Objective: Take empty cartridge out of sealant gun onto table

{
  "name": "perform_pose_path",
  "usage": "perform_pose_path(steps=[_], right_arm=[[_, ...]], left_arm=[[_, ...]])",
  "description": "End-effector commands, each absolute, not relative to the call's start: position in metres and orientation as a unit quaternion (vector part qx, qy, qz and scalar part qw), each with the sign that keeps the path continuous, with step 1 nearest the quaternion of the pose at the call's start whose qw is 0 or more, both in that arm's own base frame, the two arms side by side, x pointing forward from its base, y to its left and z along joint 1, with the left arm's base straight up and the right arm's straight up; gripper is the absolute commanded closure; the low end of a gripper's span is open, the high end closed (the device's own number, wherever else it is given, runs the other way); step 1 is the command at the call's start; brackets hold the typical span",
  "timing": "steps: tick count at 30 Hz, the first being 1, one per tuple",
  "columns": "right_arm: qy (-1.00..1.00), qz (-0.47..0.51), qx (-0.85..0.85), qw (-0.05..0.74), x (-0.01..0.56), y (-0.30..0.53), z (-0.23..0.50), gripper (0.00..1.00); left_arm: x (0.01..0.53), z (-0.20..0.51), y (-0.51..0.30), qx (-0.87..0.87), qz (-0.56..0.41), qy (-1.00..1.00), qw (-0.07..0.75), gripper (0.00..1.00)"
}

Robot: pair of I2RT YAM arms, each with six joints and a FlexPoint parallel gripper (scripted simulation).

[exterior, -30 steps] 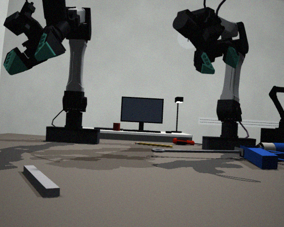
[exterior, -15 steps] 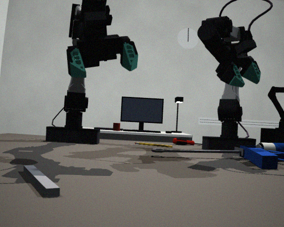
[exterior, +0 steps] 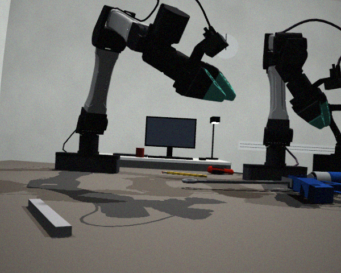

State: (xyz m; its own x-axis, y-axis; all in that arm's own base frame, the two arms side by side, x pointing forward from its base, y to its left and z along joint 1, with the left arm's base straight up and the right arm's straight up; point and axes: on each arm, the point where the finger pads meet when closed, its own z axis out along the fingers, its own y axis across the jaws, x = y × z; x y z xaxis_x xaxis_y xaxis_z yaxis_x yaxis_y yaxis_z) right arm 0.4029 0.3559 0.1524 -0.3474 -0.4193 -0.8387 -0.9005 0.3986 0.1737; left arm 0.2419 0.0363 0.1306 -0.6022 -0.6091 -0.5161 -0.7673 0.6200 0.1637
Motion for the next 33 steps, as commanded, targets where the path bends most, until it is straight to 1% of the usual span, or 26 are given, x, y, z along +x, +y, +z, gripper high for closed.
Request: perform_pose_path(steps=[1, 7, 11, 13, 15, 16, 20, 26, 29, 33], right_arm=[[0.656, 0.369, -0.525, 0.398, 0.39, 0.394, 0.184, 0.0], [0.555, 0.415, -0.608, 0.388, 0.339, 0.443, 0.183, 0.0], [0.522, 0.431, -0.631, 0.379, 0.318, 0.462, 0.179, 0.0], [0.531, 0.43, -0.628, 0.372, 0.318, 0.464, 0.172, 0.0], [0.531, 0.43, -0.628, 0.372, 0.318, 0.464, 0.172, 0.0], [0.525, 0.428, -0.628, 0.384, 0.319, 0.463, 0.185, 0.0], [0.528, 0.428, -0.627, 0.38, 0.318, 0.462, 0.185, 0.0], [0.527, 0.428, -0.628, 0.382, 0.318, 0.462, 0.185, 0.0], [0.526, 0.428, -0.628, 0.383, 0.318, 0.462, 0.186, 0.0], [0.526, 0.428, -0.628, 0.382, 0.318, 0.462, 0.185, 0.0]], left_arm=[[0.252, 0.111, 0.039, -0.451, 0.133, 0.862, 0.189, 0.25], [0.253, 0.077, 0.061, -0.558, 0.072, 0.818, 0.117, 0.25], [0.263, 0.064, 0.08, -0.631, 0.028, 0.772, 0.078, 0.25], [0.264, 0.057, 0.087, -0.654, 0.017, 0.754, 0.061, 0.25], [0.264, 0.057, 0.087, -0.654, 0.017, 0.754, 0.061, 0.25], [0.264, 0.054, 0.09, -0.664, 0.012, 0.746, 0.054, 0.25], [0.266, 0.043, 0.102, -0.7, -0.004, 0.714, 0.025, 0.25], [0.271, 0.034, 0.111, -0.718, -0.014, 0.696, 0.015, 0.25], [0.26, 0.026, 0.11, -0.716, 0.0, 0.698, -0.001, 0.25], [0.264, 0.025, 0.111, -0.716, -0.004, 0.698, 0.008, 0.25]])
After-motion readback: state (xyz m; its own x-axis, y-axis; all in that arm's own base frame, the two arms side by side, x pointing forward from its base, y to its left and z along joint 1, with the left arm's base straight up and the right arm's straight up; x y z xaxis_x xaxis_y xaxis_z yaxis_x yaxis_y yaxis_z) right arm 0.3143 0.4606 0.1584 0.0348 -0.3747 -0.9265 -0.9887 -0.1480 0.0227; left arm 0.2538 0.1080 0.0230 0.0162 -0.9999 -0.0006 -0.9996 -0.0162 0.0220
